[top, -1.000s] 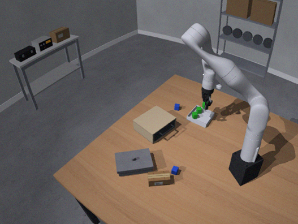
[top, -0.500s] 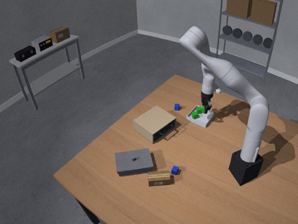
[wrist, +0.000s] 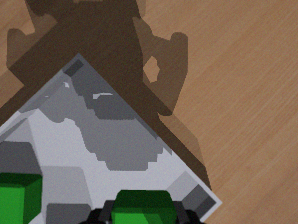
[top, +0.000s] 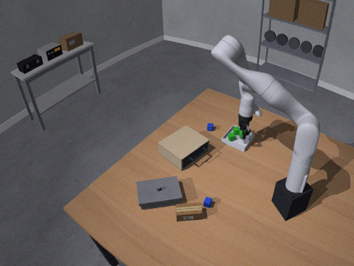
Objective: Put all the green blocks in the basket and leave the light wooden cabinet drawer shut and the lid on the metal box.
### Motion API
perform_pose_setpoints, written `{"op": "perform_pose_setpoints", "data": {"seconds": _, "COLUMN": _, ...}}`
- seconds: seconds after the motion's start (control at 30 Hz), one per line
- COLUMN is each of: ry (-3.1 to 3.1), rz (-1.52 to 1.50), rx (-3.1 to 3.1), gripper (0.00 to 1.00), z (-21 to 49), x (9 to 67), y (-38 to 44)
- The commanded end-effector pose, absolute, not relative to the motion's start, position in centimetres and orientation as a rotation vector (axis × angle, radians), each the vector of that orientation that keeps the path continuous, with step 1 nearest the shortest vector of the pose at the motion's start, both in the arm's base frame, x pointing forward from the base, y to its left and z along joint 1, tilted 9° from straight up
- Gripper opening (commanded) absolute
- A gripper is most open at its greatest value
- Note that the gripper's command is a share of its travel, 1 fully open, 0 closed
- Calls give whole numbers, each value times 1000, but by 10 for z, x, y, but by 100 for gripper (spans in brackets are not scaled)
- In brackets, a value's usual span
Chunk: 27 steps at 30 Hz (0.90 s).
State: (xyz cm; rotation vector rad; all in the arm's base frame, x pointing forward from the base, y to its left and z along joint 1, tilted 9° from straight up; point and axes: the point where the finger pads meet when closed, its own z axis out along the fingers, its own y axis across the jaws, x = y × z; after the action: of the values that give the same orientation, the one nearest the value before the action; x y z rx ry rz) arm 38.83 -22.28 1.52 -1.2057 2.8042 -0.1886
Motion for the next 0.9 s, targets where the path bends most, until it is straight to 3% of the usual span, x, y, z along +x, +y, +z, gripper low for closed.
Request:
{"op": "perform_pose_setpoints", "data": {"seconds": 0.0, "ry": 2802, "rz": -190, "rx": -1205, "gripper": 10, "z": 9, "x": 390, "y": -224}}
{"op": "perform_pose_setpoints", "data": {"seconds": 0.87, "ry": 2802, "rz": -190, "rx": -1205, "gripper": 10, "z": -24, "x": 394, "y": -226}}
